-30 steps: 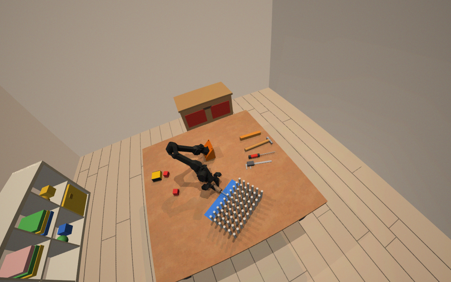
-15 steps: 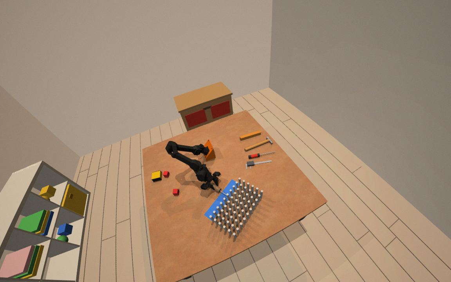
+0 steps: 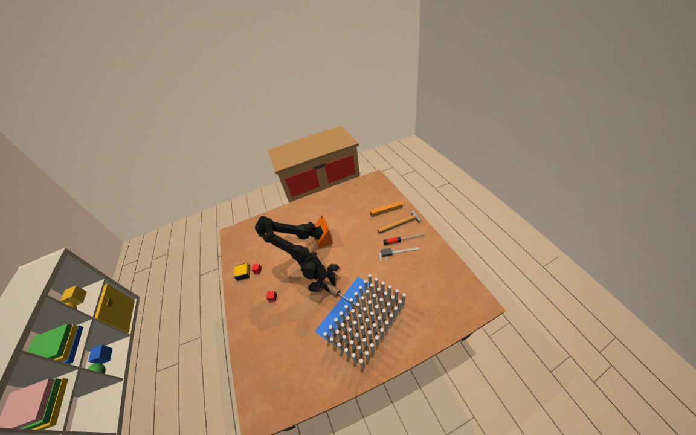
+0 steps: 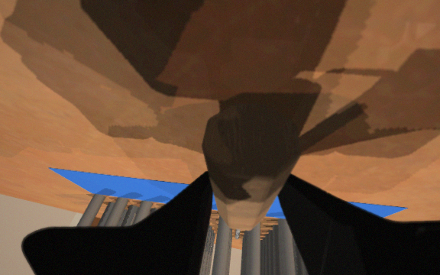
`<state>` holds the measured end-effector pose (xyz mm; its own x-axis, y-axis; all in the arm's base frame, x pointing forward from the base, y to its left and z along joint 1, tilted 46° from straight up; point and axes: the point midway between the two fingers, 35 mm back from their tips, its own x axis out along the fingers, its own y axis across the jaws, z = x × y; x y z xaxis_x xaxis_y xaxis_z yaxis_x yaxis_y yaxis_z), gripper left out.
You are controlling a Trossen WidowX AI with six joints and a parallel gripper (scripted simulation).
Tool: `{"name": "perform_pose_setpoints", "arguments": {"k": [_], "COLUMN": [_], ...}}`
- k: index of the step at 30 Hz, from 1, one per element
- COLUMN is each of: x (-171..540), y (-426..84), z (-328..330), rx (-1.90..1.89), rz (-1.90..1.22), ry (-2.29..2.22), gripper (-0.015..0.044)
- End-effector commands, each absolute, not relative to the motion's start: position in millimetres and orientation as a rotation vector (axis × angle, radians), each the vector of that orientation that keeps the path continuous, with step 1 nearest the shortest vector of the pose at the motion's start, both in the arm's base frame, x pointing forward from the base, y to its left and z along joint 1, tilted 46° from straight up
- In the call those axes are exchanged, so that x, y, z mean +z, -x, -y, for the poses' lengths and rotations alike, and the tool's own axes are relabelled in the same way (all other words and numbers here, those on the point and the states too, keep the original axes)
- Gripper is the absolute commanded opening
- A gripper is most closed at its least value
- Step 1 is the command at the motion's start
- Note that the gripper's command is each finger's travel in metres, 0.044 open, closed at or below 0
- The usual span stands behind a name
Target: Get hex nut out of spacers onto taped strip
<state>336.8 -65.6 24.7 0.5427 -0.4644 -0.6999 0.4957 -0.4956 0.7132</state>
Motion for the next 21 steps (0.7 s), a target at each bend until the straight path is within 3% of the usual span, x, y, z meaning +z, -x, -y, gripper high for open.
{"name": "perform_pose_setpoints", "arguments": {"k": [1, 21], "x": [24.8, 28.6], "y": [-334.5, -325.3], "z": [65.5, 69.3], "rx": [-1.153, -1.154], "rz": [-0.037, -0.037], "ry": [-1.742, -1.741], "gripper": [0.0, 0.0]}}
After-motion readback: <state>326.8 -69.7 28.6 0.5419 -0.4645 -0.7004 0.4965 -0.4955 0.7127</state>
